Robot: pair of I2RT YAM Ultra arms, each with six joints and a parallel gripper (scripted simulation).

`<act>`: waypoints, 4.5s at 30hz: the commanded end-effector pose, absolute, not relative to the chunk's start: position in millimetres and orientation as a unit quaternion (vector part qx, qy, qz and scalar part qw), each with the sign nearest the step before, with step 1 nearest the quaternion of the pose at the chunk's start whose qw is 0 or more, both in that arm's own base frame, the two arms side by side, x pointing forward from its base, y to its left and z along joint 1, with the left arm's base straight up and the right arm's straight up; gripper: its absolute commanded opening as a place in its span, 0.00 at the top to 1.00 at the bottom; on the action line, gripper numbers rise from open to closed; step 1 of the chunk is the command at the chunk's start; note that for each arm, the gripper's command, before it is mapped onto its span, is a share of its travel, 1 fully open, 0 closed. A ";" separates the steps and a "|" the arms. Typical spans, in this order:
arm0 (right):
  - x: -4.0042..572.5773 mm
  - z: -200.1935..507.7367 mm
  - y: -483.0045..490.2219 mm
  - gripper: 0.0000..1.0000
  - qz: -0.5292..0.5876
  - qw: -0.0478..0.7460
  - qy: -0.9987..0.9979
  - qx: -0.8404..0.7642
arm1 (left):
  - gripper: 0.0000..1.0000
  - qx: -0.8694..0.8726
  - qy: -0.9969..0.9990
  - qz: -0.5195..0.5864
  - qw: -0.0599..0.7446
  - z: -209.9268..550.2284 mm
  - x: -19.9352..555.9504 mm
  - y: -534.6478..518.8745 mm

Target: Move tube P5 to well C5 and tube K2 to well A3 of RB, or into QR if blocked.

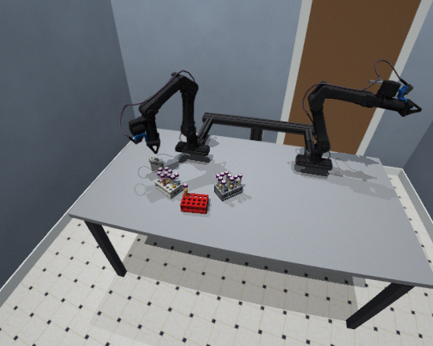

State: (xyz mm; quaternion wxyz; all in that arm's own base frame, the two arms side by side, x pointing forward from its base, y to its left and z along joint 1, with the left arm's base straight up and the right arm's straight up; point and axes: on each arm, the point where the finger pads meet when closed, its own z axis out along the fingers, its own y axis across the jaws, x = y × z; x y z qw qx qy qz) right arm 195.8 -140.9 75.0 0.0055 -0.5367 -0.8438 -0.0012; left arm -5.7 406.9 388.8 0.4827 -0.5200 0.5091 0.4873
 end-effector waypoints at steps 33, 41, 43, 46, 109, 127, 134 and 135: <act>120.9 81.8 -179.2 1.00 0.000 -0.004 -0.856 -0.517 | 1.00 -0.504 0.496 0.504 0.496 415.9 -7.3 397.8; 128.3 84.3 -191.8 1.00 0.005 -0.014 -0.854 -0.520 | 1.00 -0.504 0.496 0.504 0.496 415.9 -7.3 397.8; 128.2 85.1 -191.7 1.00 0.005 -0.014 -0.854 -0.520 | 1.00 -0.504 0.496 0.504 0.496 415.9 -7.3 397.8; 127.7 82.6 -190.9 1.00 0.001 -0.006 -0.854 -0.520 | 1.00 -0.504 0.496 0.504 0.496 415.9 -7.3 397.8; 123.1 -7.4 -183.8 1.00 0.000 -0.003 -0.854 -0.520 | 1.00 -0.504 0.496 0.504 0.496 415.9 -7.3 397.8; 118.8 -6.3 -177.4 1.00 -0.004 0.004 -0.854 -0.520 | 1.00 -0.504 0.496 0.504 0.496 415.9 -7.3 397.8; 123.7 -11.8 -184.7 1.00 -0.002 0.001 -0.854 -0.520 | 1.00 -0.504 0.496 0.504 0.496 415.9 -7.3 397.8; 121.5 -14.6 -181.5 1.00 -0.004 0.005 -0.854 -0.520 | 1.00 -0.504 0.496 0.504 0.496 415.9 -7.3 397.8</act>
